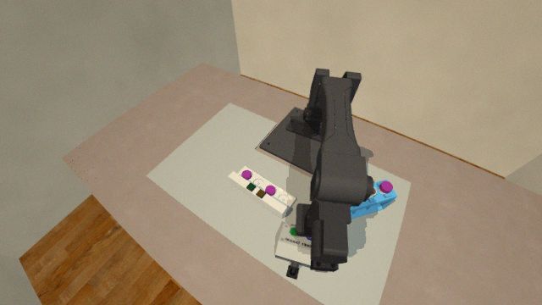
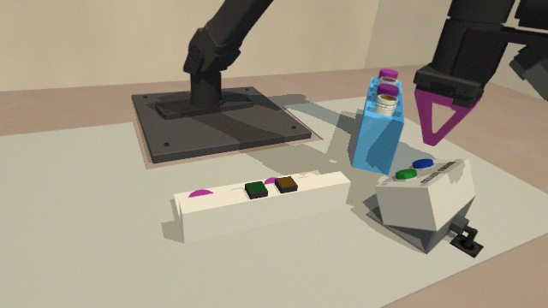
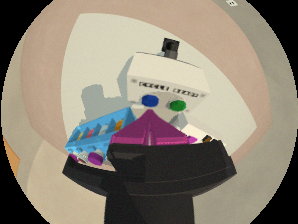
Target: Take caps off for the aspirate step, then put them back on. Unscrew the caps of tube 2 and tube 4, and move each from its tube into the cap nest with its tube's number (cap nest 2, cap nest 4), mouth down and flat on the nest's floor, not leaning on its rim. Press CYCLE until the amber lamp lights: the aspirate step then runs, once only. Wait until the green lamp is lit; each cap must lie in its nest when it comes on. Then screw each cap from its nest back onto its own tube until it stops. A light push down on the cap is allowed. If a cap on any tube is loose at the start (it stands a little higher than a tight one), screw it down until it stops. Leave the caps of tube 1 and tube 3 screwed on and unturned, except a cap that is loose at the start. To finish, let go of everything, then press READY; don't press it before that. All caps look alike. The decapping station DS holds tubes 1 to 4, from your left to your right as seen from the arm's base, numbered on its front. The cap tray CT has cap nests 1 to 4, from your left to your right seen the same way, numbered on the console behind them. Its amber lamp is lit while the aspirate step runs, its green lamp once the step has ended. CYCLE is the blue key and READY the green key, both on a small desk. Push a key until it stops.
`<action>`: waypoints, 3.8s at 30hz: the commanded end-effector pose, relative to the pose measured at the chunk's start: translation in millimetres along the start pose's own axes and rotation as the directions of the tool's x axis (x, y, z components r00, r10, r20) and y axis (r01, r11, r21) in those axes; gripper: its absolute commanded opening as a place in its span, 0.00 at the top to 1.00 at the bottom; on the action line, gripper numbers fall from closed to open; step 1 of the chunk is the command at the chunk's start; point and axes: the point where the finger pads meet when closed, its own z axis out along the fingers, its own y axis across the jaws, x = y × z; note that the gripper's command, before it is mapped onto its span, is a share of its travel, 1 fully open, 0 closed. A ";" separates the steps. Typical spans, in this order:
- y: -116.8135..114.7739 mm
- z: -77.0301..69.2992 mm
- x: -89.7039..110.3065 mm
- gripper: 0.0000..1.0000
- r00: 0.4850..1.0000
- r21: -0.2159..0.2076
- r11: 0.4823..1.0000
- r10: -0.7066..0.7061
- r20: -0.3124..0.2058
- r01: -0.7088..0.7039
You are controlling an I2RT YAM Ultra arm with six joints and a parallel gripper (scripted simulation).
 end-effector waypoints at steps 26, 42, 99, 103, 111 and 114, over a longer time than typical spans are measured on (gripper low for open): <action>0.0 10.8 -0.7 1.00 1.000 0.000 1.000 0.014 0.012 -0.014; 0.0 20.8 -0.8 1.00 1.000 0.000 1.000 0.014 0.012 -0.014; 0.0 25.2 -0.8 1.00 1.000 0.000 1.000 0.014 0.012 -0.014; 0.0 25.2 -0.8 1.00 1.000 0.000 1.000 0.014 0.012 -0.014; 0.0 25.2 -0.8 1.00 1.000 0.000 1.000 0.014 0.012 -0.014; 0.0 26.5 -0.9 1.00 1.000 0.000 1.000 0.014 0.012 -0.014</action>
